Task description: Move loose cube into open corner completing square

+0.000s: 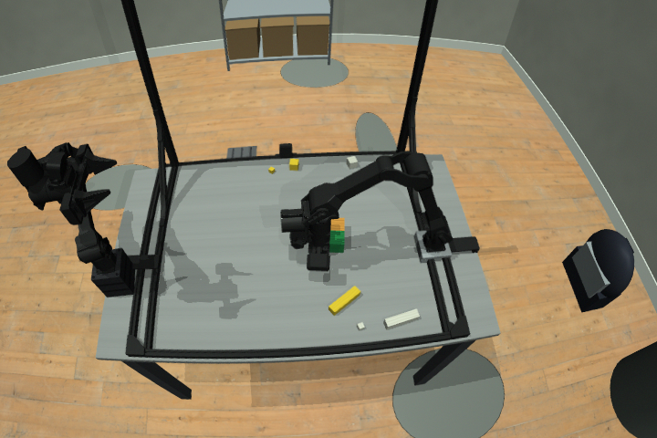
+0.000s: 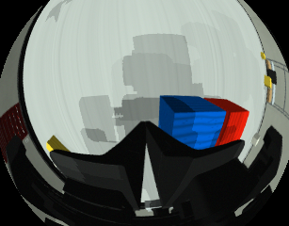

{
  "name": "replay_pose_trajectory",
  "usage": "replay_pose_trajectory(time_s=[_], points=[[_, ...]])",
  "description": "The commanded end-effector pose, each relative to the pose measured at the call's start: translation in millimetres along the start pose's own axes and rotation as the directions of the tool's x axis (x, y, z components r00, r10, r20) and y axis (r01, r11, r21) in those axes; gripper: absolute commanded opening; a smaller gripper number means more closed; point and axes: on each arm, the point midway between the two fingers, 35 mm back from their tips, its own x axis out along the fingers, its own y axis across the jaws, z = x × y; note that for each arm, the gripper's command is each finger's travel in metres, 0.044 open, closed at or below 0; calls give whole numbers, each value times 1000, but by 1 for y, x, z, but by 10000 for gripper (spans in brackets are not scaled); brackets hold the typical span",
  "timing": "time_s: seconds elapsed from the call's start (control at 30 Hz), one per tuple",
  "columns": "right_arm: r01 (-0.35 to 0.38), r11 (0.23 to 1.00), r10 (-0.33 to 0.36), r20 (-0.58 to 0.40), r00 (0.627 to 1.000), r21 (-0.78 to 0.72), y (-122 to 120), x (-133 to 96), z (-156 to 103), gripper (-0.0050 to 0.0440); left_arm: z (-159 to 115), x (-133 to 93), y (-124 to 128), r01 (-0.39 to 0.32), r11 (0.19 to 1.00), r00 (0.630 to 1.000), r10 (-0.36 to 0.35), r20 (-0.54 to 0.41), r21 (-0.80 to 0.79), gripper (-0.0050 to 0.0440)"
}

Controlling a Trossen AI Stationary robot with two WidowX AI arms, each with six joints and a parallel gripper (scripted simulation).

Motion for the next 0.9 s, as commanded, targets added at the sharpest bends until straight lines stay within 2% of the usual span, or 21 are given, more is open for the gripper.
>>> replay_pose_trajectory(time_s=[0.0, 0.87], points=[[-3, 1000, 3, -1, 1000, 5, 0, 0, 0, 400, 0, 0, -2, -1, 1000, 1000, 1, 2, -4, 0], [-3, 1000, 3, -1, 1000, 5, 0, 0, 0, 400, 0, 0, -9, -1, 1000, 1000, 1, 2, -4, 0]])
